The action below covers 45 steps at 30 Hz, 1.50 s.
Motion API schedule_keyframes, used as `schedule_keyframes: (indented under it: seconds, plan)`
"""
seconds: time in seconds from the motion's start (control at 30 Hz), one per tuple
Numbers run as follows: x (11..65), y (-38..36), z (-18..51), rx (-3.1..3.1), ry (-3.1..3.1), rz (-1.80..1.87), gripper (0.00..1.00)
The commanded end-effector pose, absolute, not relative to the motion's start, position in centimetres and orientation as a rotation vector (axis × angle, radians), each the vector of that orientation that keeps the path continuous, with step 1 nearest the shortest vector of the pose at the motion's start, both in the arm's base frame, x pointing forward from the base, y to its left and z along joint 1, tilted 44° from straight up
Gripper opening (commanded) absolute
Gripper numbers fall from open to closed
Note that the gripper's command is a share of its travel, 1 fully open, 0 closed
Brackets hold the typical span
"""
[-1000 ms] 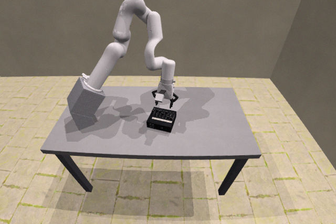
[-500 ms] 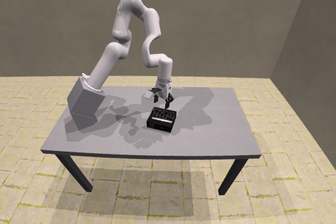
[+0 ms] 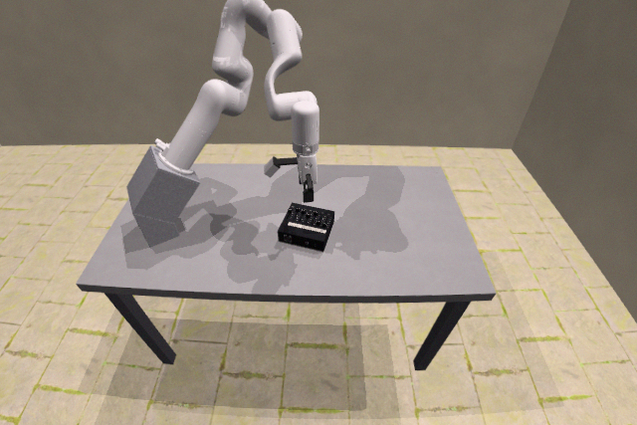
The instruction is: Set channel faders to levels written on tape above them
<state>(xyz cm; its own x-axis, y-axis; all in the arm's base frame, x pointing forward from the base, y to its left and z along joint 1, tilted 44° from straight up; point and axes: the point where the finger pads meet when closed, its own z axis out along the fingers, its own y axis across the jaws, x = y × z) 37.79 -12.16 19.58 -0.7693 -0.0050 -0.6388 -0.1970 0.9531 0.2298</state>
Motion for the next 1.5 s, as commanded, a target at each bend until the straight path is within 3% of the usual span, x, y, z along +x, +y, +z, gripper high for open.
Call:
schedule_keyframes:
  seconds: [0.0,0.4,0.83,1.47]
  plan:
    - [37.7,-12.2,19.5,0.065,2.432,0.506,1.00]
    - [42.3,-3.2,18.3,-0.748,2.421,0.147,1.00]
    - [42.5,-2.6,18.5,-1.449,2.157,-0.264,1.00]
    - [42.5,-2.6,18.5,-1.472,2.145,-0.282,1.00]
